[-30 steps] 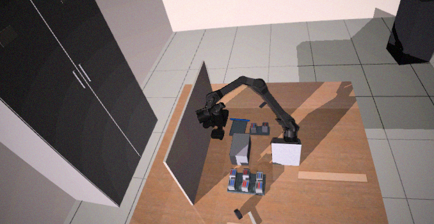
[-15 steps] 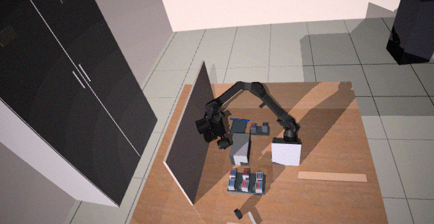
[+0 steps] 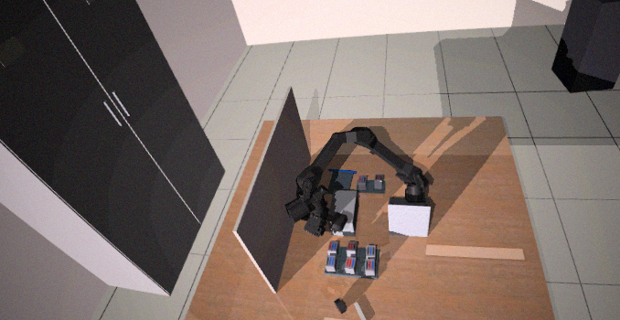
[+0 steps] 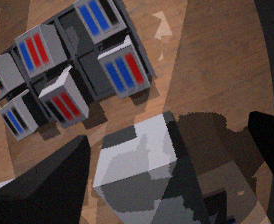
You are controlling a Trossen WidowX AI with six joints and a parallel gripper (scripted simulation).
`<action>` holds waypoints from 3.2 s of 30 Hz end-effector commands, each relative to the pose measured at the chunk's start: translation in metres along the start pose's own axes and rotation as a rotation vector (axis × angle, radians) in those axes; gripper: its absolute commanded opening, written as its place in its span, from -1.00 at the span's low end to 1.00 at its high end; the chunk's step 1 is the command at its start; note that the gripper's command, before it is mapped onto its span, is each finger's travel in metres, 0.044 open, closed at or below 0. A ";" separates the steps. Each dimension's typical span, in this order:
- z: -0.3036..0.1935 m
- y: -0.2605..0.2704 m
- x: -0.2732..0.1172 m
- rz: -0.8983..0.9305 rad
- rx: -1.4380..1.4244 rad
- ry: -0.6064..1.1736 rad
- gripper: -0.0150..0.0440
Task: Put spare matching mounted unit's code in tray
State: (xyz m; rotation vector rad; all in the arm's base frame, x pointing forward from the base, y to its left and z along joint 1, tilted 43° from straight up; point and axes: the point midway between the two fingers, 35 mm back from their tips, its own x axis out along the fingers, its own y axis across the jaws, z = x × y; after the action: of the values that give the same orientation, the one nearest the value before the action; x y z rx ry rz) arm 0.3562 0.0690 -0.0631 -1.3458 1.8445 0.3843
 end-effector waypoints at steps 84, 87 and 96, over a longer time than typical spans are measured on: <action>0.013 0.028 0.134 0.003 -0.283 0.006 0.53; 0.014 0.028 0.133 0.007 -0.277 0.003 0.44; 0.014 0.028 0.133 0.007 -0.277 0.003 -0.10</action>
State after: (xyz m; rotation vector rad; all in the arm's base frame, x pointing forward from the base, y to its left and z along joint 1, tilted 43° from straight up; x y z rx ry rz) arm 0.3216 0.0017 -0.1772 -1.5230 1.8488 0.6614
